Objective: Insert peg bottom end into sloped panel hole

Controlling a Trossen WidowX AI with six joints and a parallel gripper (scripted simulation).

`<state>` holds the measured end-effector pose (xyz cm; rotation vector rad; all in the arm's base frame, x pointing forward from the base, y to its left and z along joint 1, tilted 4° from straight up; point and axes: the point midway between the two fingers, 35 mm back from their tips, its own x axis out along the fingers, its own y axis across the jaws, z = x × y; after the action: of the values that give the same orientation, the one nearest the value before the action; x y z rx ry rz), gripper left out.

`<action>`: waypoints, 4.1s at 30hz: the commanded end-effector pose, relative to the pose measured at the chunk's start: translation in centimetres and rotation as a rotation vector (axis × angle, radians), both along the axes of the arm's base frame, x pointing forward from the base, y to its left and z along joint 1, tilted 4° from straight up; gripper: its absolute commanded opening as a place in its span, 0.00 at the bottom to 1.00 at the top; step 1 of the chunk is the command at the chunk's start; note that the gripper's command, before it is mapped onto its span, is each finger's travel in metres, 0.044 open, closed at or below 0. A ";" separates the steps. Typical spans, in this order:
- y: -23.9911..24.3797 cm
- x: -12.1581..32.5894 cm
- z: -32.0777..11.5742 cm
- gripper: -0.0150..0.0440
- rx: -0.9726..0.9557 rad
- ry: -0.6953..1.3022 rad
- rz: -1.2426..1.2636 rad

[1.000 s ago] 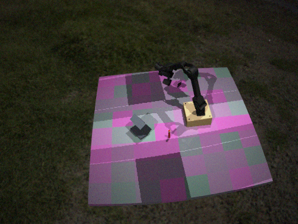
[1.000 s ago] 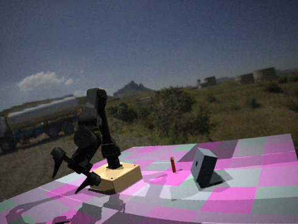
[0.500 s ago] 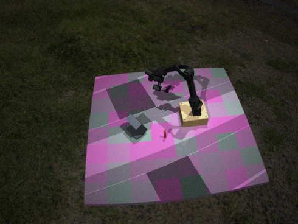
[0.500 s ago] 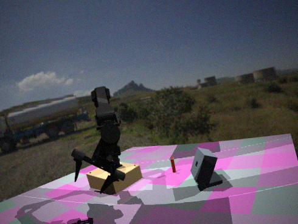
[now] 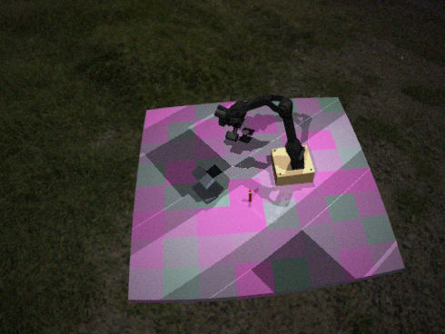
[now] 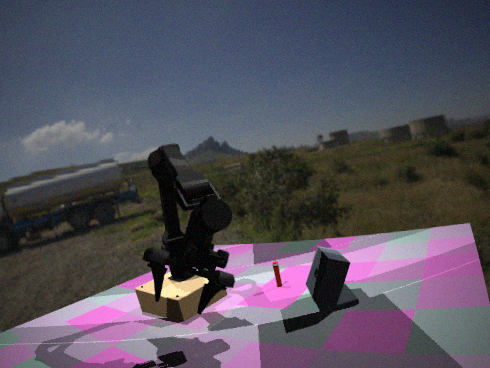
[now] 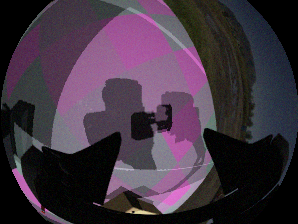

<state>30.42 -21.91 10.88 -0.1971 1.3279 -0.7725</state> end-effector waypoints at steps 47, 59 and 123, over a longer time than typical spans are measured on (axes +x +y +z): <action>24.3 2.5 -2.0 1.00 0.354 -0.043 0.370; 29.9 0.5 -2.4 1.00 0.448 -0.002 0.443; 38.8 -5.4 -8.7 1.00 0.603 0.127 0.556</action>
<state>25.18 16.94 2.87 -0.1205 1.4627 0.1186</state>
